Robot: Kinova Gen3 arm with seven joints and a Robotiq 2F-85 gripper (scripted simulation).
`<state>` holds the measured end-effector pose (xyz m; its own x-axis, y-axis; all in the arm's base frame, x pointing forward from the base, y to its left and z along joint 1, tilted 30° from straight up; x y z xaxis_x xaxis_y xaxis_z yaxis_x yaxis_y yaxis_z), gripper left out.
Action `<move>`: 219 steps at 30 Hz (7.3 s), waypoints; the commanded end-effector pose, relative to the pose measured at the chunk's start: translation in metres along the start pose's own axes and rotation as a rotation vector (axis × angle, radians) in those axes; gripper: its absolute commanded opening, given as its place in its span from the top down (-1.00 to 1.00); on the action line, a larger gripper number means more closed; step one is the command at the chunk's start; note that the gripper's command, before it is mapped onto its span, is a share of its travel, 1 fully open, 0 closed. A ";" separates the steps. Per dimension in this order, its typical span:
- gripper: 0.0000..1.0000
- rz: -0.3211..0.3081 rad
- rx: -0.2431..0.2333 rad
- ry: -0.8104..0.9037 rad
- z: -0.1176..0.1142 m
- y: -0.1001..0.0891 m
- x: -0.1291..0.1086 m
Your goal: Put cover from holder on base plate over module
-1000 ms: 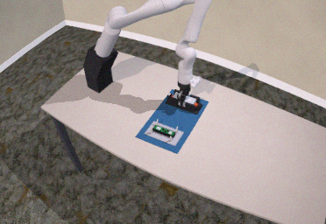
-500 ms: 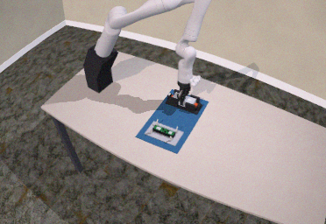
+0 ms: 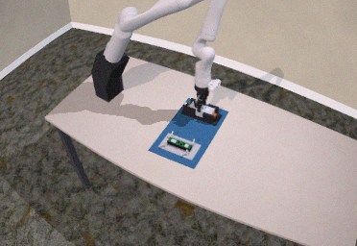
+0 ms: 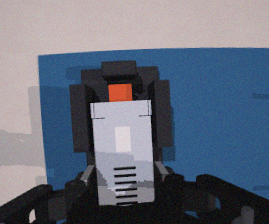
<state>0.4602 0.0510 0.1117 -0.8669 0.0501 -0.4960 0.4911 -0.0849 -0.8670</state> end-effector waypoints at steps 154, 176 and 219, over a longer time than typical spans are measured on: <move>-1.00 0.002 0.002 -0.007 0.000 0.028 -0.002; -0.39 0.003 0.000 -0.007 0.000 0.027 -0.002; 1.00 0.003 -0.001 -0.007 0.000 0.027 -0.002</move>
<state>0.4754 0.0487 0.0886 -0.8664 0.0431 -0.4974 0.4929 -0.0851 -0.8659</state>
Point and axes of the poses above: the point where the finger pads meet when closed, its own y axis out along the fingers, its own z axis across the jaws, x = y × z, the point moved 9 cm from there along -y, back along the fingers, and after that the axes turned 1 degree about y, right-handed, at the moved point
